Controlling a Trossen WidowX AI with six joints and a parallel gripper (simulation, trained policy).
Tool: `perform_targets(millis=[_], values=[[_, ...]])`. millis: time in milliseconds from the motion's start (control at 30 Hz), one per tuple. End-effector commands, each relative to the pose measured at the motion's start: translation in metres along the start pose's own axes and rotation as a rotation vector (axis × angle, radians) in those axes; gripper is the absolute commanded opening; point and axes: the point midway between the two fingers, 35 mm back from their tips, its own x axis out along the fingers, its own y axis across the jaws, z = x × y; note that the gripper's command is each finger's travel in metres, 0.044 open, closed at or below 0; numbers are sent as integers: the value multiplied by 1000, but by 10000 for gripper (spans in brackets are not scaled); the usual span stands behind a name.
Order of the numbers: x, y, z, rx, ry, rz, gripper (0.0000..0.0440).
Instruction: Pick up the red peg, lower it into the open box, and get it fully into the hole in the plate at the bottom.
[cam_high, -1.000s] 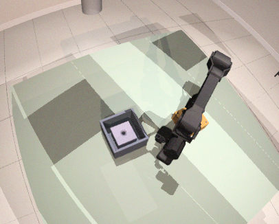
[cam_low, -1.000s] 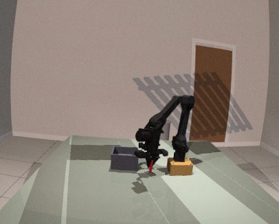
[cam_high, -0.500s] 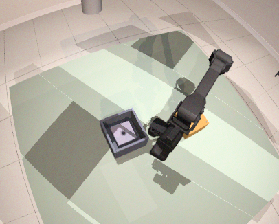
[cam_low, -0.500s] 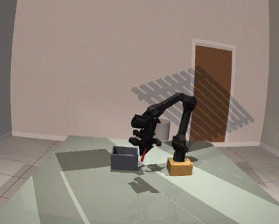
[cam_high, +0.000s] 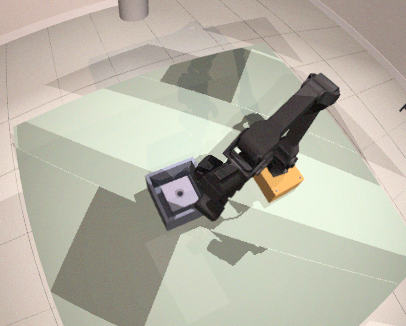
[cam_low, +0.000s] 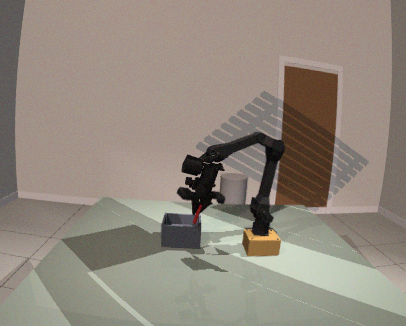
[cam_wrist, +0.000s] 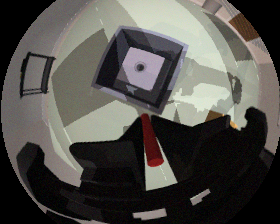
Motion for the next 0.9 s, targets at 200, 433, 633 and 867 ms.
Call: perform_targets(millis=[200,433,633,867], values=[[10,0,41,61,-29,-14,0],[22,-1,65,106,-35,-20,1],[34,-4,81,138,-28,-28,5],[50,-6,91,162,0,-45,12]])
